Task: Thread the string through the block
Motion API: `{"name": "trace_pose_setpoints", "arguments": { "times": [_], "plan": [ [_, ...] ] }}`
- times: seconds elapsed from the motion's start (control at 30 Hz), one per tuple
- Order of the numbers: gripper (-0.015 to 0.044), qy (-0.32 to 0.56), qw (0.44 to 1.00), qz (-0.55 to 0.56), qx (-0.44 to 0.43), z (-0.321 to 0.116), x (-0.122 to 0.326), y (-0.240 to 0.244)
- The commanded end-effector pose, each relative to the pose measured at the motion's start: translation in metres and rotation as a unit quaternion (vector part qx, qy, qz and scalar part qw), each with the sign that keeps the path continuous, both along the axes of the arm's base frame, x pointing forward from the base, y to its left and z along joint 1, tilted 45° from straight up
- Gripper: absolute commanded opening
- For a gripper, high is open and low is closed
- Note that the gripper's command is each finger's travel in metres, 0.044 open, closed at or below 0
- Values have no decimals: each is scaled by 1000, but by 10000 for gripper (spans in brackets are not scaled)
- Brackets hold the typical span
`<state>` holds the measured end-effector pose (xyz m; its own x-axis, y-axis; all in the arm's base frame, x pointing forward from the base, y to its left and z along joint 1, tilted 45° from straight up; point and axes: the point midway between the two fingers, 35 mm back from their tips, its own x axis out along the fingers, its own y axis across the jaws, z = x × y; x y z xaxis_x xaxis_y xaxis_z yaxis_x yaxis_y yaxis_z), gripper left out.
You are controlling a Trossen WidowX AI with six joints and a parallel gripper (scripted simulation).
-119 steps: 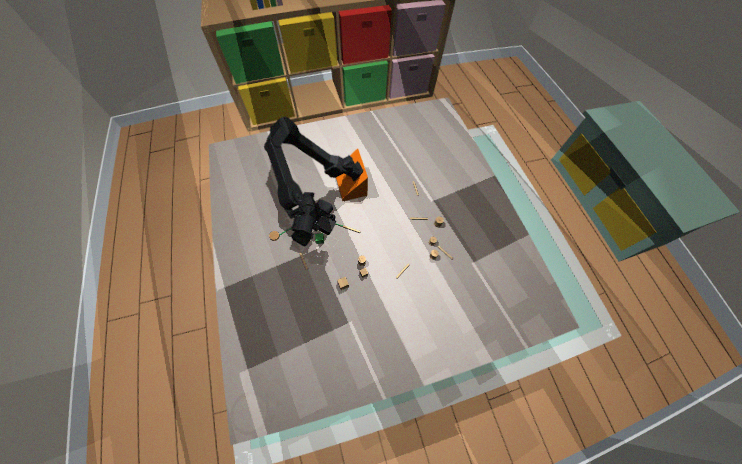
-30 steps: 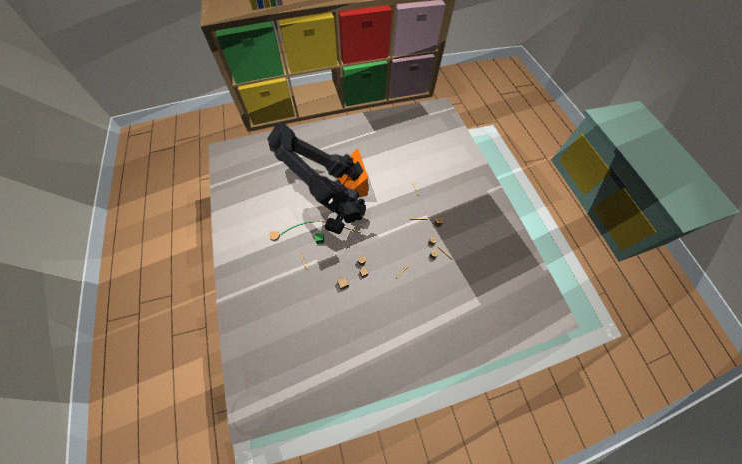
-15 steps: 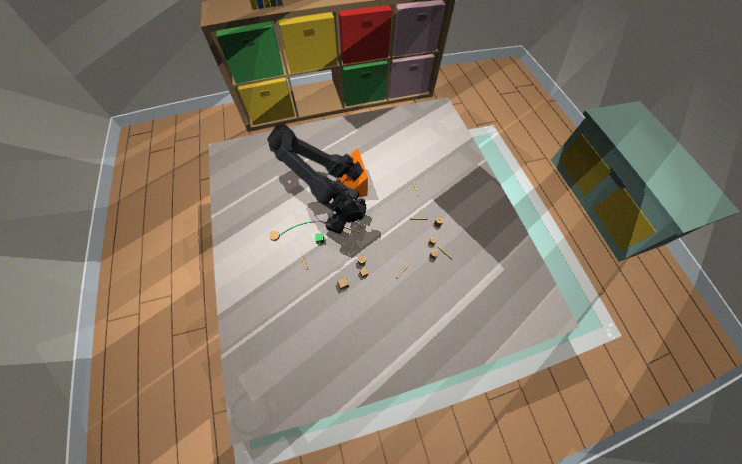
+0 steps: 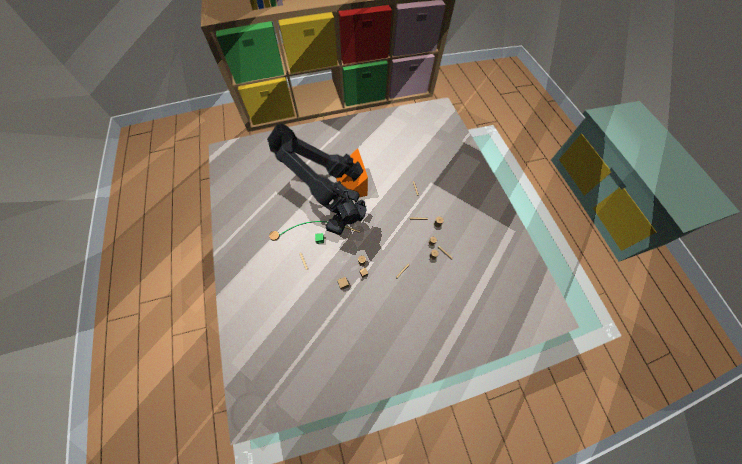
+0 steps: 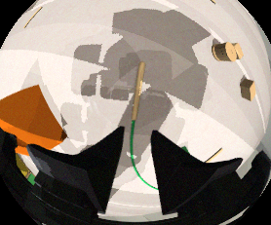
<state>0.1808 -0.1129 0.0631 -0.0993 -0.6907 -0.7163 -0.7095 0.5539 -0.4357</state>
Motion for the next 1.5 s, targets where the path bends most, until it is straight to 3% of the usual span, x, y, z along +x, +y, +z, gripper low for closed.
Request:
{"name": "trace_pose_setpoints", "arguments": {
  "times": [0.0,1.23,1.4,1.47],
  "plan": [
    [124,6,1000,1,-1,-7,-2,-5],
    [124,7,1000,1,-5,-37,-9,-37],
    [0,2,1000,0,-3,-36,-8,-37],
    [0,2,1000,0,-3,-36,-8,-37]
  ]
}}
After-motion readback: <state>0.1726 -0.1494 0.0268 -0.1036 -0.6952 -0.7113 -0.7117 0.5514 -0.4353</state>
